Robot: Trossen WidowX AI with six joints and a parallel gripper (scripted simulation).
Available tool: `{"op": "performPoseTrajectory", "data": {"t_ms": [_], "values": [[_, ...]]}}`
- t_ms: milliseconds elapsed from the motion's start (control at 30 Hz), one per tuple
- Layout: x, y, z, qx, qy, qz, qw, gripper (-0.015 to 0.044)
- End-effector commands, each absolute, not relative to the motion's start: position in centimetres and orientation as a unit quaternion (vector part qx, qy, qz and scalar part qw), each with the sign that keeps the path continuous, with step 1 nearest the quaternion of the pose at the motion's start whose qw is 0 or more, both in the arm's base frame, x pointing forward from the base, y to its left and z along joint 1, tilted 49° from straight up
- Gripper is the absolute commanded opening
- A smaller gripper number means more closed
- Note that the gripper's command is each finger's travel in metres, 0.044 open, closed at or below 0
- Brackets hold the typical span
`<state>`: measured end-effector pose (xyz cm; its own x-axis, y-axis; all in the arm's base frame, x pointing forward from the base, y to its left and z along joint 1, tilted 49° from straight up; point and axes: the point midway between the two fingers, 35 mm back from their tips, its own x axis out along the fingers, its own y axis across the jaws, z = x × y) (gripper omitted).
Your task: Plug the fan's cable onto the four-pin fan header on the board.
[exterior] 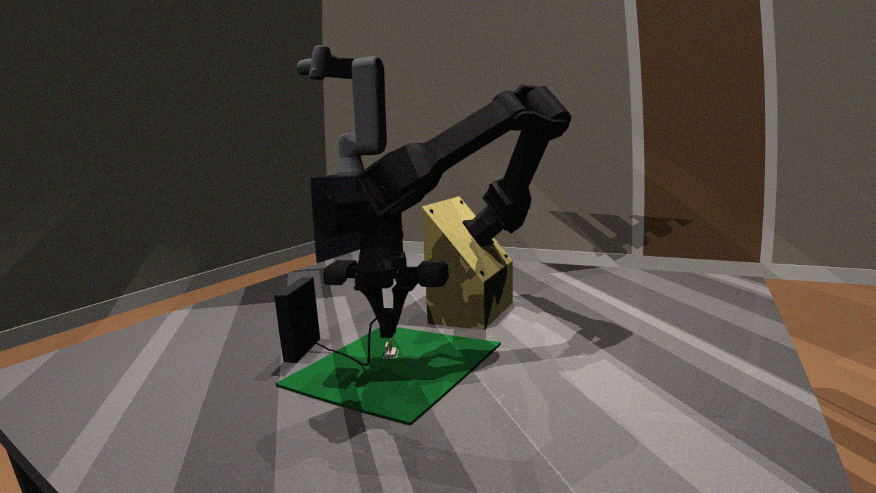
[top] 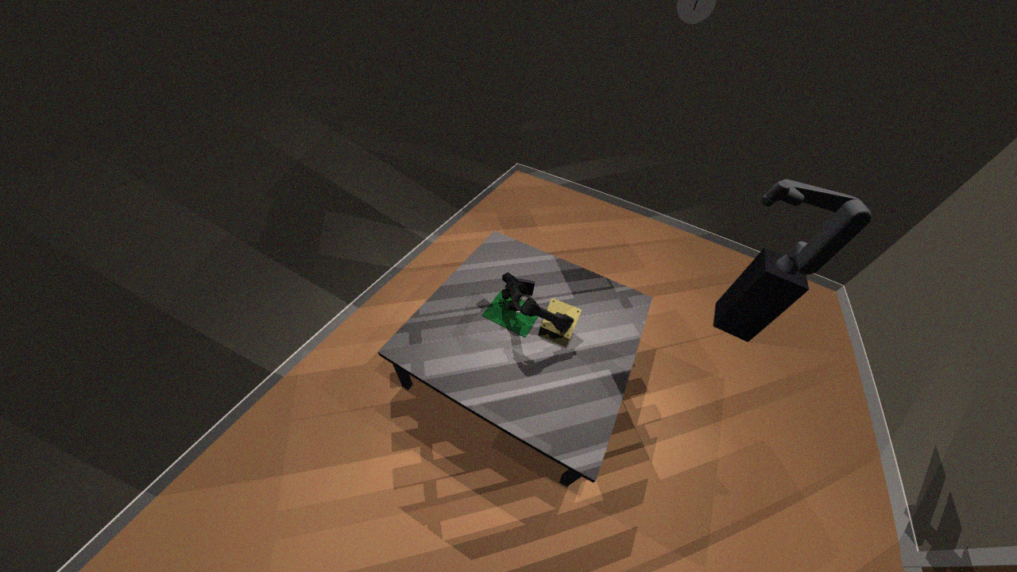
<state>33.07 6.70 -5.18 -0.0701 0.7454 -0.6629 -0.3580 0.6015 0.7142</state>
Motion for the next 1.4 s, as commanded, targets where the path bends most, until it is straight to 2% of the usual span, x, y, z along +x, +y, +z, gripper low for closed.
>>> {"op": "performPoseTrajectory", "data": {"t_ms": [0,1233,1367], "values": [[30.2,5.4,-6.9,0.118,0.575,0.457,0.668,0.0000],[29.5,4.9,-7.1,0.115,0.573,0.459,0.669,0.0000],[29.3,6.4,-8.3,0.115,0.573,0.460,0.668,0.0000]]}}
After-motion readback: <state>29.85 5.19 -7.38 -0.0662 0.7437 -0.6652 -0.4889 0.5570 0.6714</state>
